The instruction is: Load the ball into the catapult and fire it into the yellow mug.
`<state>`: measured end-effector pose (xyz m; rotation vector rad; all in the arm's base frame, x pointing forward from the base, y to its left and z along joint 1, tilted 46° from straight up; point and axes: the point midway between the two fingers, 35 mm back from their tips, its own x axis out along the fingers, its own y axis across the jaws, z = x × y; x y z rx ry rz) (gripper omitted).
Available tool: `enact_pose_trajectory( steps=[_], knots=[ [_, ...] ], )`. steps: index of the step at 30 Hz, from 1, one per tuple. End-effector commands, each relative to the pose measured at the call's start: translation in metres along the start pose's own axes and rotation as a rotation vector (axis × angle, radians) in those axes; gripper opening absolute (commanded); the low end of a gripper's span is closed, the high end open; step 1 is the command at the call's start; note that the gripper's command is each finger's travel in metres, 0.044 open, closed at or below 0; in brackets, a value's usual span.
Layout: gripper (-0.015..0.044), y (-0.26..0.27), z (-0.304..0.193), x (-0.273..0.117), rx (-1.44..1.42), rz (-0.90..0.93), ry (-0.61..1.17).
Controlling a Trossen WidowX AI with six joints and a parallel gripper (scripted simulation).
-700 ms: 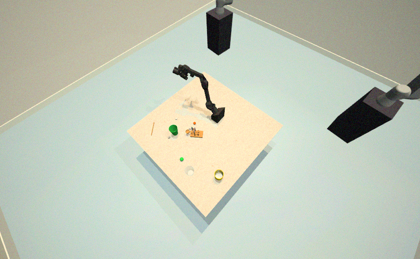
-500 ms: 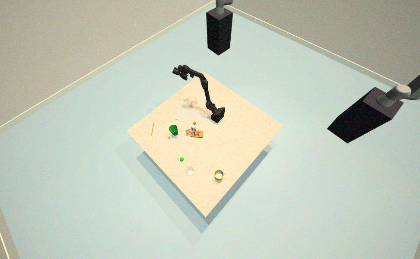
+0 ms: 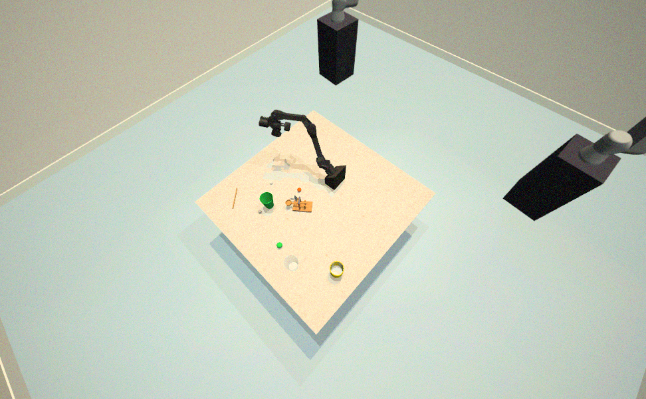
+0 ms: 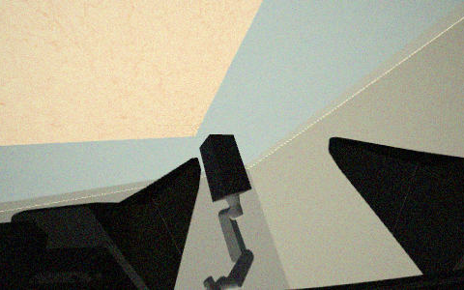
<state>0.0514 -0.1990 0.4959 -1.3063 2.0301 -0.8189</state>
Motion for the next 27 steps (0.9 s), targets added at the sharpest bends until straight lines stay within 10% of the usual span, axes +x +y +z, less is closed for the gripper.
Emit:
enact_pose_trajectory(
  steps=[1,27],
  knots=[
    [0.044,-0.01,0.038,-0.003,-0.066,-0.023,-0.085],
    [0.044,0.019,0.291,-0.126,-0.618,-0.227,-0.616]
  ],
)
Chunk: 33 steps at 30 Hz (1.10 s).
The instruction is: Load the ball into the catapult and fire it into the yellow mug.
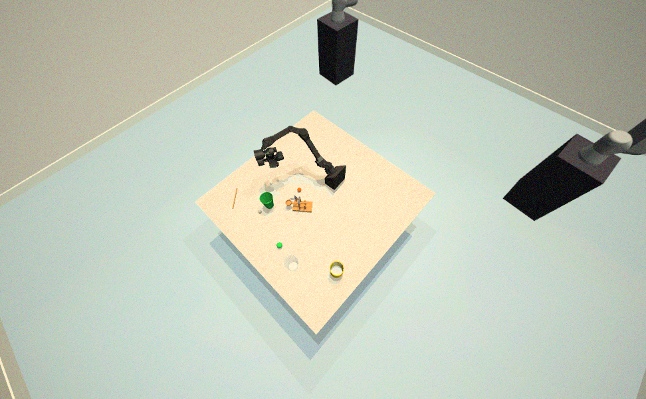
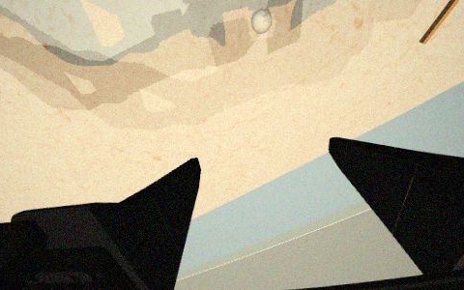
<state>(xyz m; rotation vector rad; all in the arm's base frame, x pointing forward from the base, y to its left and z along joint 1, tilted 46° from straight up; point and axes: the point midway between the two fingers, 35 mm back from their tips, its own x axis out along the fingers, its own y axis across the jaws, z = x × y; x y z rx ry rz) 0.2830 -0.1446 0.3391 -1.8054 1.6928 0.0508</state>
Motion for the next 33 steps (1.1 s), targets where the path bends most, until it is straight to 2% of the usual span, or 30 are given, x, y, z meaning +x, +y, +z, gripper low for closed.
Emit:
enact_pose_trajectory(
  steps=[1,11,20,28,33],
  knots=[
    [0.044,-0.007,0.048,0.0,-0.122,-0.005,-0.062],
    [0.044,0.002,0.167,-0.022,-0.425,-0.04,-0.204],
    [0.044,0.043,0.263,-0.05,-0.716,-0.06,-0.292],
    [0.044,0.102,0.328,-0.072,-0.976,-0.066,-0.328],
    [0.044,0.131,0.349,-0.079,-1.085,-0.065,-0.331]
  ],
)
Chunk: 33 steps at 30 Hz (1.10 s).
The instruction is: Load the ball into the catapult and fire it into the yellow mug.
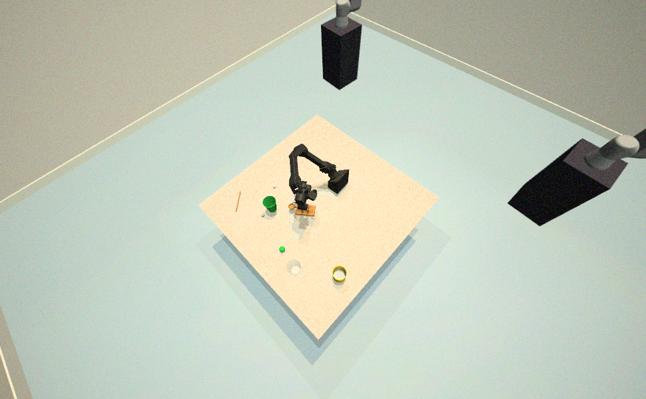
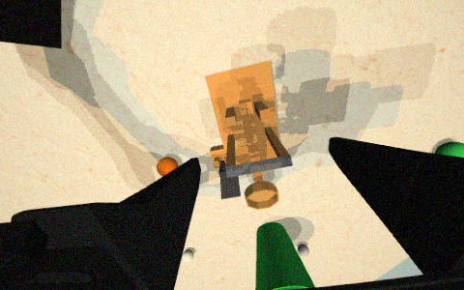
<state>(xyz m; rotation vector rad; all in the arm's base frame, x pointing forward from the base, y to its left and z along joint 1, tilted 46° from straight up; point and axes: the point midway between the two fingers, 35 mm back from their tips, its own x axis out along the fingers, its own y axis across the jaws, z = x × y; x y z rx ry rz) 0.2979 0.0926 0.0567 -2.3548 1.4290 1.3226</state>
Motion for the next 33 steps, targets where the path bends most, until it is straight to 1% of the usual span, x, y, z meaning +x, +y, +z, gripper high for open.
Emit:
enact_pose_trajectory(
  steps=[1,3,7,13,33],
  knots=[
    [0.044,0.0,0.015,0.004,-0.047,0.015,-0.007],
    [0.044,0.0,0.015,0.007,-0.047,0.015,-0.007],
    [0.044,0.003,0.015,0.048,-0.047,0.018,-0.007],
    [0.044,0.003,0.015,0.053,-0.047,0.018,-0.006],
    [0.044,0.004,0.015,0.086,-0.047,0.018,-0.006]
  ],
)
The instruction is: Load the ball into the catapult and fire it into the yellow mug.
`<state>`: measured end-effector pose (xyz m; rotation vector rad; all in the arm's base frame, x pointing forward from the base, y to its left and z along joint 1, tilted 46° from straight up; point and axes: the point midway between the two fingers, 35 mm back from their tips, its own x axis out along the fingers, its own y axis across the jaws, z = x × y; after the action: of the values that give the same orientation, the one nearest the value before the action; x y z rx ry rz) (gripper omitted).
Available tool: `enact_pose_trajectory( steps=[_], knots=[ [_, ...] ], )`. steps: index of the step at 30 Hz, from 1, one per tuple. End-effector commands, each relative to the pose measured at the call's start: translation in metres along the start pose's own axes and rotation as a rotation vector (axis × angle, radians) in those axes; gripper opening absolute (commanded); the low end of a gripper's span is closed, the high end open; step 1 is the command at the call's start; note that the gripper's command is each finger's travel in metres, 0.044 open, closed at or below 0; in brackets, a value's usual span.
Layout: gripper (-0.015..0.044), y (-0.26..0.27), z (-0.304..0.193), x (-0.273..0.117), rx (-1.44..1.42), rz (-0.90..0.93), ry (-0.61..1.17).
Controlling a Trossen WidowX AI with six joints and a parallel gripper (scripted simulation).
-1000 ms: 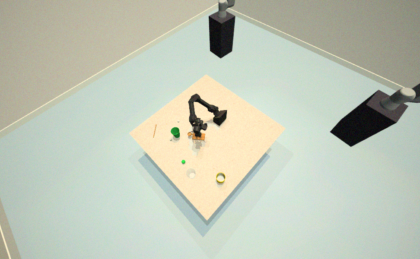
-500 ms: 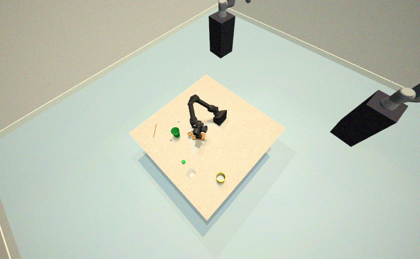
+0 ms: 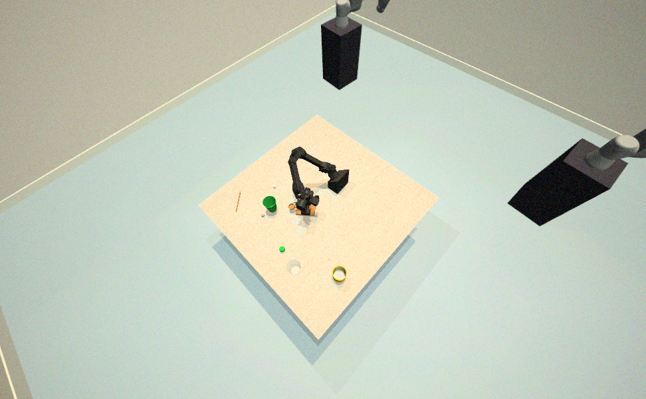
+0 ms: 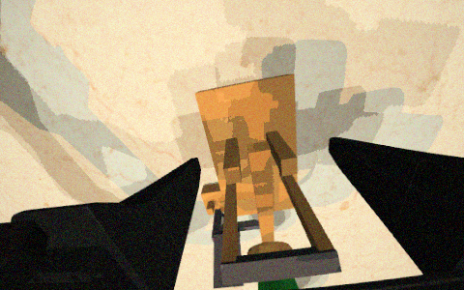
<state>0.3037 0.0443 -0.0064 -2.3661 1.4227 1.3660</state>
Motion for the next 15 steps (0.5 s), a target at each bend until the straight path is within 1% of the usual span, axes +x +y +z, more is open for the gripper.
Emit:
enact_pose_trajectory(
  steps=[1,15],
  knots=[
    [0.044,0.002,0.002,0.009,-0.013,0.013,0.001],
    [0.044,0.004,0.002,0.026,-0.013,0.015,0.003]
  ],
)
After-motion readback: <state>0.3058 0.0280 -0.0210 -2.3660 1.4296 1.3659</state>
